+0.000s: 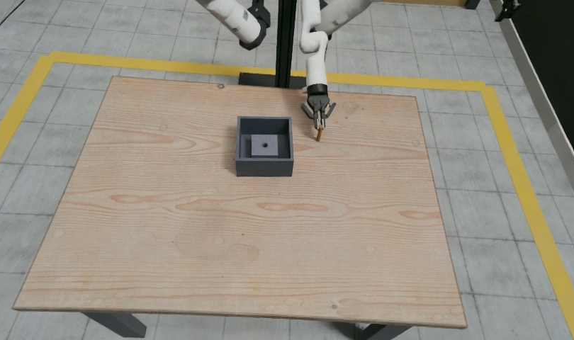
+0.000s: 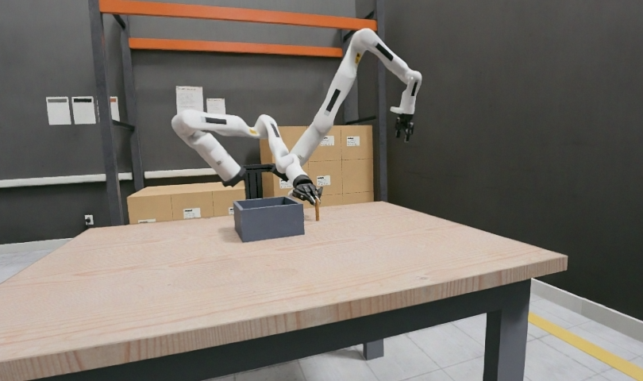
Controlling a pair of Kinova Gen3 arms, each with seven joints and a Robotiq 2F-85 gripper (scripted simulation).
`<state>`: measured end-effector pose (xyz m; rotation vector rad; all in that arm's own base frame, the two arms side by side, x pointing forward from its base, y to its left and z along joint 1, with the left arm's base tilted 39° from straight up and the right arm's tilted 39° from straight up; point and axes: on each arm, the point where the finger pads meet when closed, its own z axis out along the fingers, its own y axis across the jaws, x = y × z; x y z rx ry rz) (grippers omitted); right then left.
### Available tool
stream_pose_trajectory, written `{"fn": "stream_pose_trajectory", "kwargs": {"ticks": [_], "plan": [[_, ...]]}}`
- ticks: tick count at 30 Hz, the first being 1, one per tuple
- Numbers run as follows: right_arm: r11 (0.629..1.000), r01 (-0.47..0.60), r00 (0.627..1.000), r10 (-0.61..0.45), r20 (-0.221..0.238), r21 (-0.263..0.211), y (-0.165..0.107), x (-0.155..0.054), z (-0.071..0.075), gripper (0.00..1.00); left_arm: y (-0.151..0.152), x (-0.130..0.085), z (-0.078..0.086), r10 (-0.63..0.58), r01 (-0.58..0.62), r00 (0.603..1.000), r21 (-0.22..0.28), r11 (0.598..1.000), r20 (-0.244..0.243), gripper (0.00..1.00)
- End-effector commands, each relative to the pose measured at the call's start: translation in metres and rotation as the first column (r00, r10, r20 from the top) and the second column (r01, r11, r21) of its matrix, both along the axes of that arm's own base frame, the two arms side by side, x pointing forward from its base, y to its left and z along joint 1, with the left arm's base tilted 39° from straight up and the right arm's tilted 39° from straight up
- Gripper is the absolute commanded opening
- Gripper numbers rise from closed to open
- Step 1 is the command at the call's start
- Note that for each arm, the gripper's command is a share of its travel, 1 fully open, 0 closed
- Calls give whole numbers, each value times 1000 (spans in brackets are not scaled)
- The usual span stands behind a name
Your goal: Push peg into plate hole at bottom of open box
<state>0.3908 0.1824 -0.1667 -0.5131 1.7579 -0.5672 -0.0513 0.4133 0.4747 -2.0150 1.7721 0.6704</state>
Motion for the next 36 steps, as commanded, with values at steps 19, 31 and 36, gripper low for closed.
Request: {"fn": "stream_pose_trajectory", "kwargs": {"ticks": [19, 31, 36], "plan": [[1000, -1, 1000, 1, 0, 1, 1, 0, 0, 476, 0, 0, 1, 0, 0, 1000, 2, 1000, 0, 1000], [1000, -1, 1000, 1, 0, 1, 1, 0, 0, 476, 0, 0, 1, 0, 0, 1000, 2, 1000, 0, 1000], [1000, -1, 1000, 1, 0, 1, 1, 0, 0, 476, 0, 0, 1, 0, 0, 1000, 2, 1000, 0, 1000]]}}
